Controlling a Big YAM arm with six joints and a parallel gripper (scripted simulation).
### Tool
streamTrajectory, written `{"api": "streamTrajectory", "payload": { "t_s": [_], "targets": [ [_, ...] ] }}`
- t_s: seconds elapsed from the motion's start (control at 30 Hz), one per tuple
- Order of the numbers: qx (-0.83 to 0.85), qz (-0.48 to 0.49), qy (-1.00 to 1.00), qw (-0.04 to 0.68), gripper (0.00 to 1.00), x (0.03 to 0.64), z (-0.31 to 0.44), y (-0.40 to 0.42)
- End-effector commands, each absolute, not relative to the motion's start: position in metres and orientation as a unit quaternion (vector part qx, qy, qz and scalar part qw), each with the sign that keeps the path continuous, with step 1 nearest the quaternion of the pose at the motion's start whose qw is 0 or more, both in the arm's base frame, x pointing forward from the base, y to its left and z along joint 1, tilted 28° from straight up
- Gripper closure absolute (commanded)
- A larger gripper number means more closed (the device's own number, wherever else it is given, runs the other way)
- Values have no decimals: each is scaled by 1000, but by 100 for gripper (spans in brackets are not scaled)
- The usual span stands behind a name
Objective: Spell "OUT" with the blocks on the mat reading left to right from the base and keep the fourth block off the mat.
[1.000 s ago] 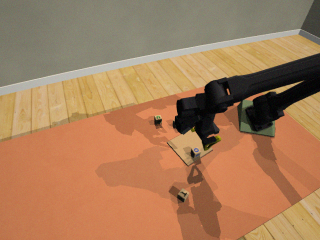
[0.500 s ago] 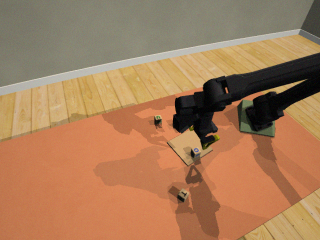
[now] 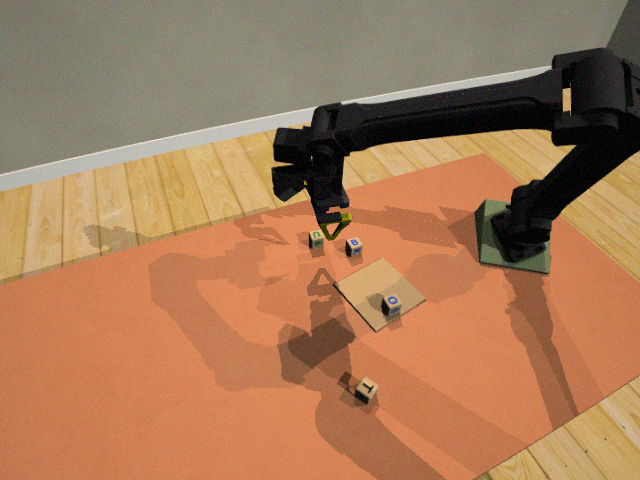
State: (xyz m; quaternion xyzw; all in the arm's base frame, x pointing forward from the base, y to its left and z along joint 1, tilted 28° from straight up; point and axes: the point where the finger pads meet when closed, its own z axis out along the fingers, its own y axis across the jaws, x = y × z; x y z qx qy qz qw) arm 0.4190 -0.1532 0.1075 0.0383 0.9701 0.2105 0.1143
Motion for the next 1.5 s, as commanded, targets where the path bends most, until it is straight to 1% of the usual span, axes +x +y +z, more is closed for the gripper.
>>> {"api": "streamTrajectory", "payload": {
  "t_s": [0.0, 0.07, 0.1, 0.13, 0.23, 0.33, 0.37, 0.43, 1.47],
  "targets": [
    [25, 202, 969, 137, 0, 440, 108, -202],
    [25, 202, 969, 137, 0, 440, 107, -204],
    [14, 204, 970, 135, 36, 445, 107, -194],
    [5, 196, 969, 147, 36, 447, 122, -190],
    [3, 191, 970, 153, 36, 449, 123, -192],
    [4, 192, 970, 151, 36, 448, 121, -191],
    [8, 201, 970, 137, 36, 446, 106, -190],
    [9, 202, 970, 134, 36, 445, 104, -189],
    [12, 203, 970, 133, 36, 444, 100, -189]
  ]
}}
